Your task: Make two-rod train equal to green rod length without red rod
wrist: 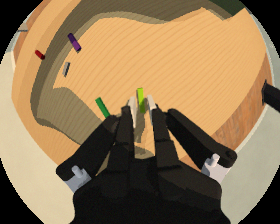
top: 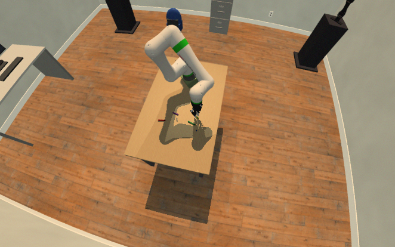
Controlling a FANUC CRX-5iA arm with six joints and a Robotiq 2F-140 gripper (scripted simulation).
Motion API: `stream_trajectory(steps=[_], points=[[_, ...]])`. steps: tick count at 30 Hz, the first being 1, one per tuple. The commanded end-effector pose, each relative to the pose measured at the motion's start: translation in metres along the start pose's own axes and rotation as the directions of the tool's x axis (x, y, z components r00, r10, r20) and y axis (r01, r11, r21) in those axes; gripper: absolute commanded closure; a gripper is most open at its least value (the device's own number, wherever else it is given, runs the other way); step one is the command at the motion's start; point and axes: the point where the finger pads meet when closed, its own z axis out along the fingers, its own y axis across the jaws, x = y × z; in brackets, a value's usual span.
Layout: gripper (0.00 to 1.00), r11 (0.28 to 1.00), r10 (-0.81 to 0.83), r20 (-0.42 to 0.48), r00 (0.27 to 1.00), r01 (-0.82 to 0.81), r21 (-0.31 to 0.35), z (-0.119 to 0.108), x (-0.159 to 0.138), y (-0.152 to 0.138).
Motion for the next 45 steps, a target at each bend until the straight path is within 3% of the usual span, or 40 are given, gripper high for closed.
stream_trajectory(steps=[1,45], points=[[0.85,1.000,0.000,0.000,1.000,0.000,0.000,-0.0002,-0.0002,0.0000],[0.85,1.000,0.000,0.000,1.000,0.000,0.000,0.0072,-0.0002,0.0000]])
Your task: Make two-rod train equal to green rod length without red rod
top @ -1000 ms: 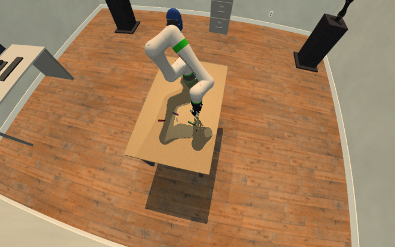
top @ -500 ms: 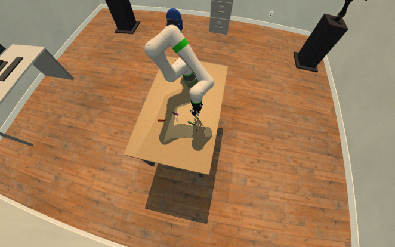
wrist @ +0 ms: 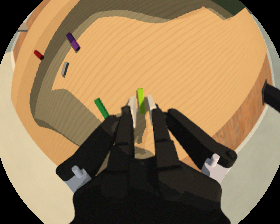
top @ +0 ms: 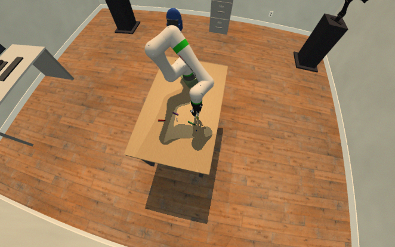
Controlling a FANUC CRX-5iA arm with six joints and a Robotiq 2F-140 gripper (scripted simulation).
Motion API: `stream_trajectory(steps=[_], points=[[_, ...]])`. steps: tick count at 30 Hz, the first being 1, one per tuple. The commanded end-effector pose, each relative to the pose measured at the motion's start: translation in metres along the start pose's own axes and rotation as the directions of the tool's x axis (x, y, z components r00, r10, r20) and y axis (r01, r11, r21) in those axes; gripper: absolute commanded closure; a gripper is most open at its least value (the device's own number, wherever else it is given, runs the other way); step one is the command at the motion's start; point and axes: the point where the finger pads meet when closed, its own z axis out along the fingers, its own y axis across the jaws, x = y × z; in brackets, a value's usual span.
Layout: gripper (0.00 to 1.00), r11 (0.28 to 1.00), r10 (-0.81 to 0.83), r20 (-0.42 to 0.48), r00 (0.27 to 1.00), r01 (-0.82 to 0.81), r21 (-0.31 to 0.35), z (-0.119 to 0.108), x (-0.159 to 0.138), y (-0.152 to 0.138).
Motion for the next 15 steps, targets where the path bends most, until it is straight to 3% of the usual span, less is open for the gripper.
stream_trajectory(steps=[1,15], points=[[0.85,1.000,0.000,0.000,1.000,0.000,0.000,0.0030,-0.0002,0.0000],[0.85,1.000,0.000,0.000,1.000,0.000,0.000,0.0113,-0.0002,0.0000]])
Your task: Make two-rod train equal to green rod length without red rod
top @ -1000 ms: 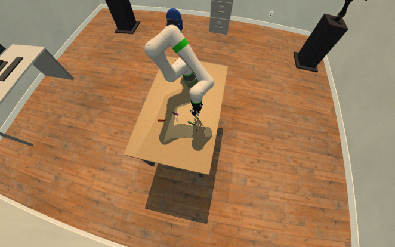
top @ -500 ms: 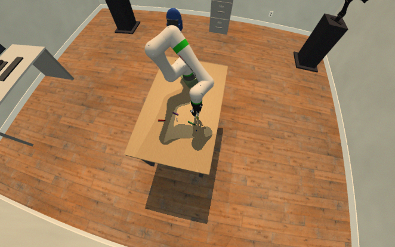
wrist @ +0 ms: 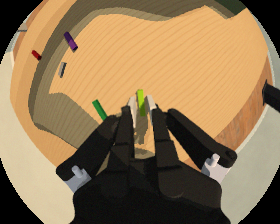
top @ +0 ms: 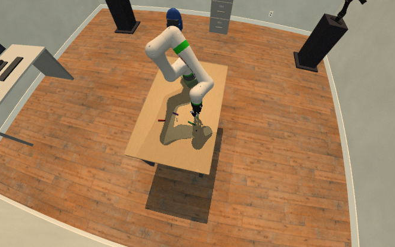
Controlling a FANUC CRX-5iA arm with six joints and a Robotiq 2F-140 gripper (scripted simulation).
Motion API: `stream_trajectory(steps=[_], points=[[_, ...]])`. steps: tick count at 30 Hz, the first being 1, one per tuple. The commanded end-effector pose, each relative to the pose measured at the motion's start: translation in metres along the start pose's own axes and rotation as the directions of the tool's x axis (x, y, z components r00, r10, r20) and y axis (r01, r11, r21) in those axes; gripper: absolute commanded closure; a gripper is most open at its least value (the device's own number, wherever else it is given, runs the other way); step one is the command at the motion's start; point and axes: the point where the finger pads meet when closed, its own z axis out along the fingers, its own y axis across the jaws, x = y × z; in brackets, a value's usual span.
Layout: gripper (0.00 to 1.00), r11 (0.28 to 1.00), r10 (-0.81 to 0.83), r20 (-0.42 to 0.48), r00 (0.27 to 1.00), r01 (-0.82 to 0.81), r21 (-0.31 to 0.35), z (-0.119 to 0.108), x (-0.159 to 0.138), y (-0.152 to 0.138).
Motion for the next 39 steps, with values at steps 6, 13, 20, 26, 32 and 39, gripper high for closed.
stream_trajectory(steps=[6,13,20,26,32,39], points=[[0.85,1.000,0.000,0.000,1.000,0.000,0.000,0.0007,-0.0002,-0.0001],[0.85,1.000,0.000,0.000,1.000,0.000,0.000,0.0007,-0.0002,-0.0001],[0.85,1.000,0.000,0.000,1.000,0.000,0.000,0.0007,-0.0002,-0.0001],[0.85,1.000,0.000,0.000,1.000,0.000,0.000,0.0007,-0.0002,-0.0001],[0.85,1.000,0.000,0.000,1.000,0.000,0.000,0.0007,-0.0002,-0.0001],[0.97,1.000,0.000,0.000,1.000,0.000,0.000,0.0007,-0.0002,-0.0001]])
